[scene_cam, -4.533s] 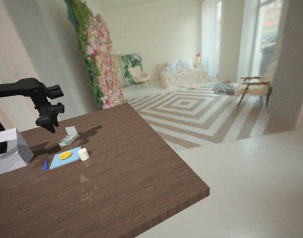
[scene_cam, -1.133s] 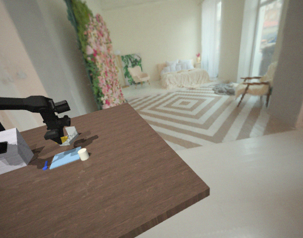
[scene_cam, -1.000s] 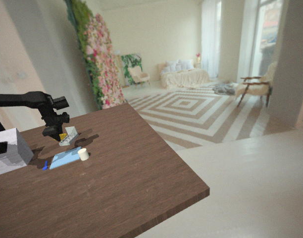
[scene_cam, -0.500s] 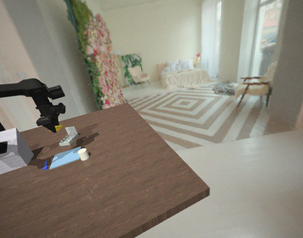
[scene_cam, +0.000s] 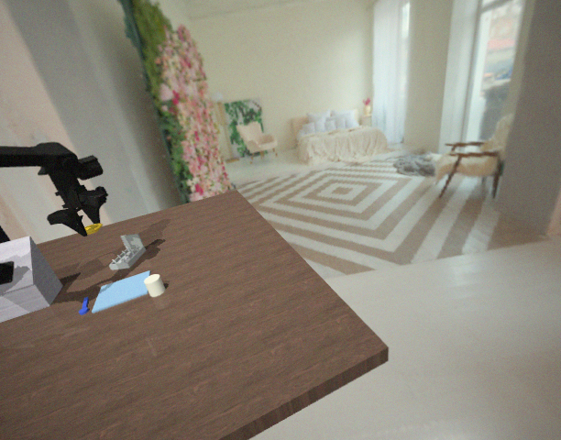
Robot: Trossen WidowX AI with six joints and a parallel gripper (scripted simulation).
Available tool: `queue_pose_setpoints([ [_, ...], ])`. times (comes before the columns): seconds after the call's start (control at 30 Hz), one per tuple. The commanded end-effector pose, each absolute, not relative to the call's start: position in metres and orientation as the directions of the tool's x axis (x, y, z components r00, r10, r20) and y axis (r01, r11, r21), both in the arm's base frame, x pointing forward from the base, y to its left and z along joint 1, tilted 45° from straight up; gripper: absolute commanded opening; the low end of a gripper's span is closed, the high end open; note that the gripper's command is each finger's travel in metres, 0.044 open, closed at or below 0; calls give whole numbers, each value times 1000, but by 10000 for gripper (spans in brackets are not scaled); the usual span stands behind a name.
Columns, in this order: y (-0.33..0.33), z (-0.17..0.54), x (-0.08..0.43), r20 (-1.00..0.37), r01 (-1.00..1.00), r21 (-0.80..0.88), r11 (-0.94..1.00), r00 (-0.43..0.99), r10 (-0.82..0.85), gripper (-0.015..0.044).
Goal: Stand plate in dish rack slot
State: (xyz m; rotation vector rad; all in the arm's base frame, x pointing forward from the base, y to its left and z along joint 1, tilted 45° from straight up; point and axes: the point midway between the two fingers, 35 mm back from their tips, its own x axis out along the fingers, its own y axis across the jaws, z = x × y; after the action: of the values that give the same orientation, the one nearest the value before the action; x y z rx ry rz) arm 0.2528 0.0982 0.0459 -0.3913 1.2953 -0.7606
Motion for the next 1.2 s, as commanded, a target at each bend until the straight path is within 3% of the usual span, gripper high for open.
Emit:
queue_pose_setpoints([
  [0.0,104,35,240,-711,343,-640,688,76,-699,0],
  [0.57,86,7,237,-807,143,-590,795,-67,-587,0],
  [1.17,65,-30,233,-919,-137,-318,938,-201,-340,0],
])
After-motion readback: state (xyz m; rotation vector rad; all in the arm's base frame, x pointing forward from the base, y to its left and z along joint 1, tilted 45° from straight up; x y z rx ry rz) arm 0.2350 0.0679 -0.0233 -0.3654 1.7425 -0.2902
